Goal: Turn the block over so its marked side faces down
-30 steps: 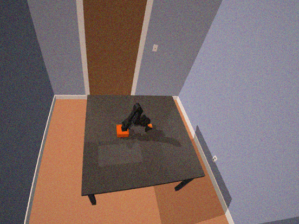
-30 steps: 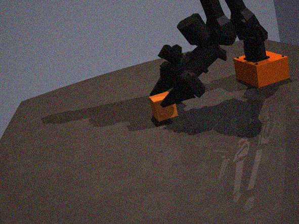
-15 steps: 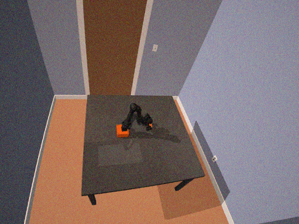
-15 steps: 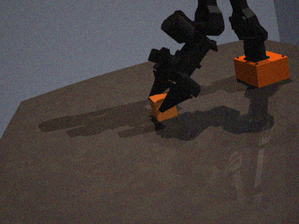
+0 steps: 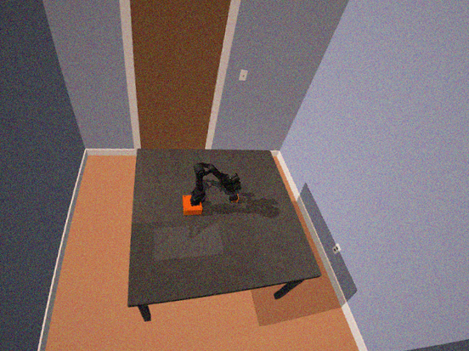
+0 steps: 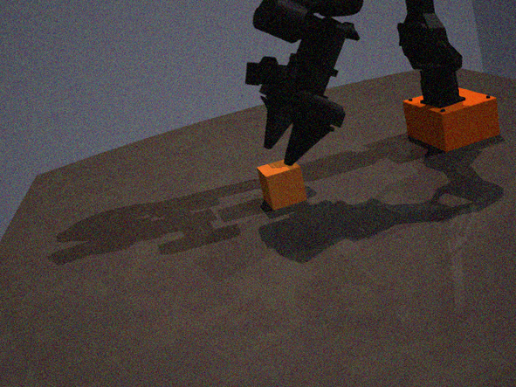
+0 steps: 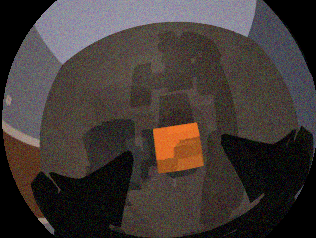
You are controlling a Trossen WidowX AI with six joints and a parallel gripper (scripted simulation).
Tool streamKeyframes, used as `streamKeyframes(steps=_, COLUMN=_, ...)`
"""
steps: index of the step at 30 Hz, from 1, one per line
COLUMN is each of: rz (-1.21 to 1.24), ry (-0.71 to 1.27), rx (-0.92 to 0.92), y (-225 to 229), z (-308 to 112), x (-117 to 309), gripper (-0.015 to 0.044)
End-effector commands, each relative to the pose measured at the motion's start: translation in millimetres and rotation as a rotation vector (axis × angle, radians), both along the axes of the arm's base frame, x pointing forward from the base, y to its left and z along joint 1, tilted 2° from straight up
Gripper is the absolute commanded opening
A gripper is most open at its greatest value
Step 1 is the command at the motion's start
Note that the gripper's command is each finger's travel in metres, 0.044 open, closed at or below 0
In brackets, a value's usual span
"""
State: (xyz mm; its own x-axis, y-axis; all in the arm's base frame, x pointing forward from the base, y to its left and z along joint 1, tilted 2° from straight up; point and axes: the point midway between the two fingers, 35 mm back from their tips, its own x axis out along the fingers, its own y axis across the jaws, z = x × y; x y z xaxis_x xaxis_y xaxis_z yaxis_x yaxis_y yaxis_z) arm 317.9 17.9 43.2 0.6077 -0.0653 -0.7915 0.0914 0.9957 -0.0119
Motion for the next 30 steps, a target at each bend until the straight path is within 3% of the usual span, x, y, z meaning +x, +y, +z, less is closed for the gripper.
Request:
streamKeyframes(steps=1, rz=-0.016, ry=0.073, rx=0.03, y=-2, z=33, x=-18, gripper=0.044)
streamKeyframes(steps=8, rz=-0.015, ry=0.096, rx=0.031, y=-2, z=34, x=-15, gripper=0.044)
streamKeyframes(steps=22, rz=-0.014, ry=0.574, rx=0.076, y=-5, z=57, x=16, gripper=0.044)
streamKeyframes(steps=28, rz=-0.015, ry=0.597, rx=0.08, y=-3, z=55, x=18, gripper=0.044)
streamKeyframes(steps=30, rz=-0.015, ry=0.597, rx=0.08, y=-3, z=34, x=20, gripper=0.044)
